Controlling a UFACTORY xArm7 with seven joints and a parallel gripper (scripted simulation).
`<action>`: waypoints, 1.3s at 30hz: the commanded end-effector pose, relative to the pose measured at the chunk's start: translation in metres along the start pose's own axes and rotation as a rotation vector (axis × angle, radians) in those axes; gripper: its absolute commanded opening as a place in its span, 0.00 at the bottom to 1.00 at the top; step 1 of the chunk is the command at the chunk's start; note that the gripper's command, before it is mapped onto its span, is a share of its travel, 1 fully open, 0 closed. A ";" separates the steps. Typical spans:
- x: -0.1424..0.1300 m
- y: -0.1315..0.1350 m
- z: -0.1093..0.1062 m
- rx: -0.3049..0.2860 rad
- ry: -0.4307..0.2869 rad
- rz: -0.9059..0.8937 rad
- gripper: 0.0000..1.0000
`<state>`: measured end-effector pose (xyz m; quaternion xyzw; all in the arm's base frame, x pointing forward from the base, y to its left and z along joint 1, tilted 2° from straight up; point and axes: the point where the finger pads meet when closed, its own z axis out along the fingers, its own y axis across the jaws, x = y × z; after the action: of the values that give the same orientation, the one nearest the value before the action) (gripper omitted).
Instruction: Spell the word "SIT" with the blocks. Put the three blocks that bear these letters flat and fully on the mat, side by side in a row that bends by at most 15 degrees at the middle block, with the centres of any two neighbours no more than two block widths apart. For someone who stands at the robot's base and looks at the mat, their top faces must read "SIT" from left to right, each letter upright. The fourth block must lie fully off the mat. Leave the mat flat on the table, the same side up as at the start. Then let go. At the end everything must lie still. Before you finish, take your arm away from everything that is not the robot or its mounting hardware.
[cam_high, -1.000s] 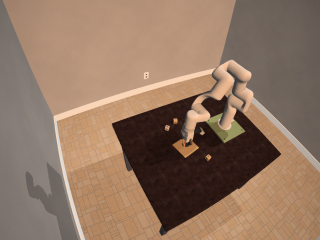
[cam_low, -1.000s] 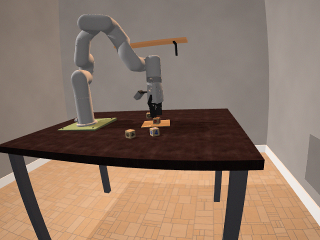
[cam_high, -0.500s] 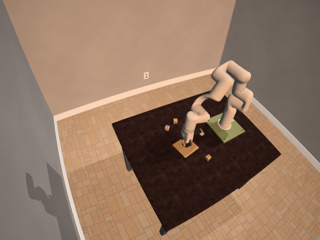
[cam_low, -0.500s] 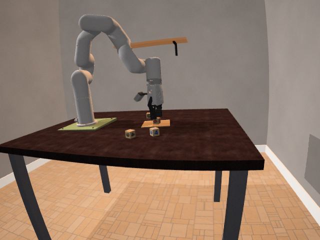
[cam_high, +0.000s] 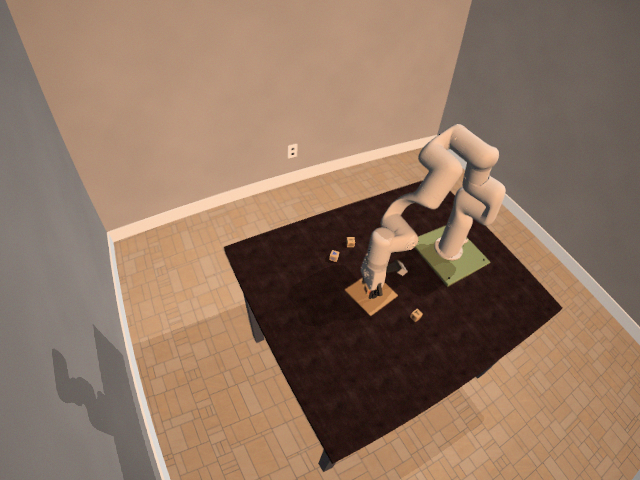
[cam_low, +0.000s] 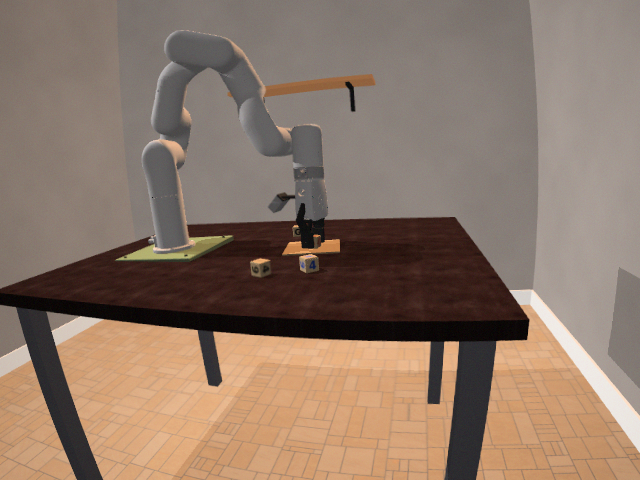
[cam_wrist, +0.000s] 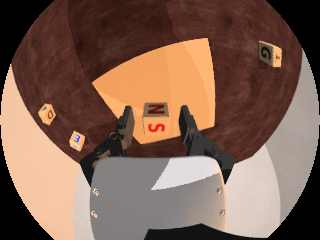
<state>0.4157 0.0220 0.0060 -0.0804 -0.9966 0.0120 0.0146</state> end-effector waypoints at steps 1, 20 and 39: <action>-0.002 0.000 -0.001 -0.002 -0.005 0.000 0.69; -0.002 0.000 0.000 -0.002 -0.005 0.000 0.69; -0.002 0.000 0.000 -0.002 -0.005 0.000 0.47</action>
<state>0.4160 0.0220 0.0049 -0.0804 -0.9966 0.0119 0.0141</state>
